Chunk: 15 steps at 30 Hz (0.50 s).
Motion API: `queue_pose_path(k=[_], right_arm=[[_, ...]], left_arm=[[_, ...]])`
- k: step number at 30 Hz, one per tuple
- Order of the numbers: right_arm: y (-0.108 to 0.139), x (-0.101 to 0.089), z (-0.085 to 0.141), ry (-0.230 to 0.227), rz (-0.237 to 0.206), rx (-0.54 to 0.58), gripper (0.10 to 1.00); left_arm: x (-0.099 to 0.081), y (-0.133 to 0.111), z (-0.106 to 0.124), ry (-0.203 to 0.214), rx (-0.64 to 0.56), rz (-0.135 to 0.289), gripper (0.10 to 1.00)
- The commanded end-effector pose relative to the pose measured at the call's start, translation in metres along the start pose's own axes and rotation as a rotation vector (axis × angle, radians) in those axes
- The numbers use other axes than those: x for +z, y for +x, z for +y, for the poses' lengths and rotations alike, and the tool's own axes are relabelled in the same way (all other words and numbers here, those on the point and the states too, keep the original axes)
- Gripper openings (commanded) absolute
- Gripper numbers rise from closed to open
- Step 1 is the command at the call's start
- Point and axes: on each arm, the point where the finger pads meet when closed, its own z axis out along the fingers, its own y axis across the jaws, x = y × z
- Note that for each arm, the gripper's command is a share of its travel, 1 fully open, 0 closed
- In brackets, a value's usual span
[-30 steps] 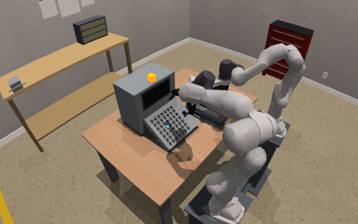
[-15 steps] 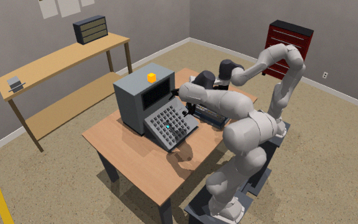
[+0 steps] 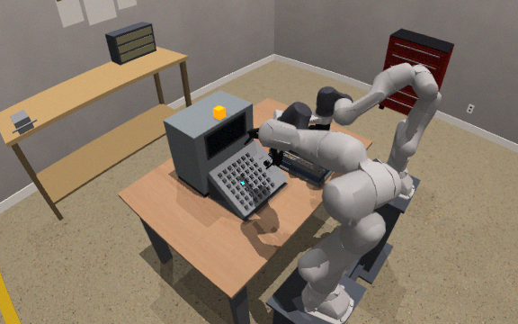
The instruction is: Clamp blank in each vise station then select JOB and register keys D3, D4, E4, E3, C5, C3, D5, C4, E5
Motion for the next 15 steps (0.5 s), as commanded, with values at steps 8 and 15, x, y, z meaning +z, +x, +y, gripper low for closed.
queue_pose_path(k=[8,15], right_arm=[[0.0038,-0.0004,-0.001,0.003,0.01,0.005,0.099],[0.0027,0.0011,-0.001,0.003,0.01,0.005,0.099]], left_arm=[[-0.0001,0.0001,-0.0001,0.0,0.0,0.0,1.0],[-0.0001,0.0001,-0.0001,0.0,0.0,0.0,1.0]])
